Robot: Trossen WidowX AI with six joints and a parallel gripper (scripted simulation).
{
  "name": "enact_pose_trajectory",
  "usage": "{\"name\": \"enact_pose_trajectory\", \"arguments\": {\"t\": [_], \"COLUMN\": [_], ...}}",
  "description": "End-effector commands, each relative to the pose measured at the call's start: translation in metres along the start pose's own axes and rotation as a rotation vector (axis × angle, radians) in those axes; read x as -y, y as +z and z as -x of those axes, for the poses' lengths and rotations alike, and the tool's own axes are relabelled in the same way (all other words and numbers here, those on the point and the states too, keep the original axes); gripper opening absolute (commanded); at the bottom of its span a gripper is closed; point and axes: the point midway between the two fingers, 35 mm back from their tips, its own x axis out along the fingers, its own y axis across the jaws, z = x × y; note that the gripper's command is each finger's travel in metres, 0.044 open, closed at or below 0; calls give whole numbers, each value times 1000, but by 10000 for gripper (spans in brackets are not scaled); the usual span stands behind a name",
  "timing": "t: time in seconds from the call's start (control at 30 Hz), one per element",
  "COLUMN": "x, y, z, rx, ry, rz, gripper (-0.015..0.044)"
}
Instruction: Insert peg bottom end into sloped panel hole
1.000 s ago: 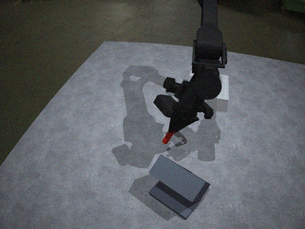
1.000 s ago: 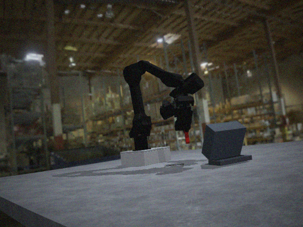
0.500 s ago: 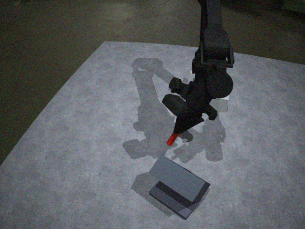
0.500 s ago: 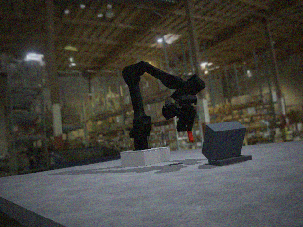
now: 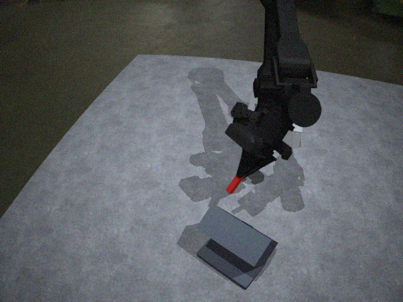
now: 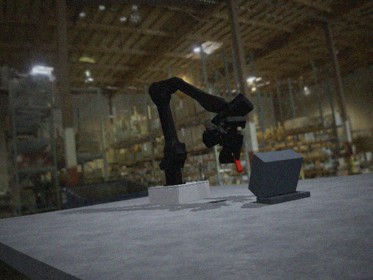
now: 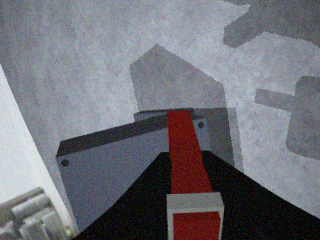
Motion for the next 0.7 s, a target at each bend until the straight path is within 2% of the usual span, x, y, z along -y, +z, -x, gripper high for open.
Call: {"name": "enact_pose_trajectory", "arguments": {"t": [0.0,0.67], "x": [1,10], "y": [-2,-16], "z": [4,16], "rx": [-9,-58], "ry": [24,115], "rz": [12,52], "gripper": [0,0]}}
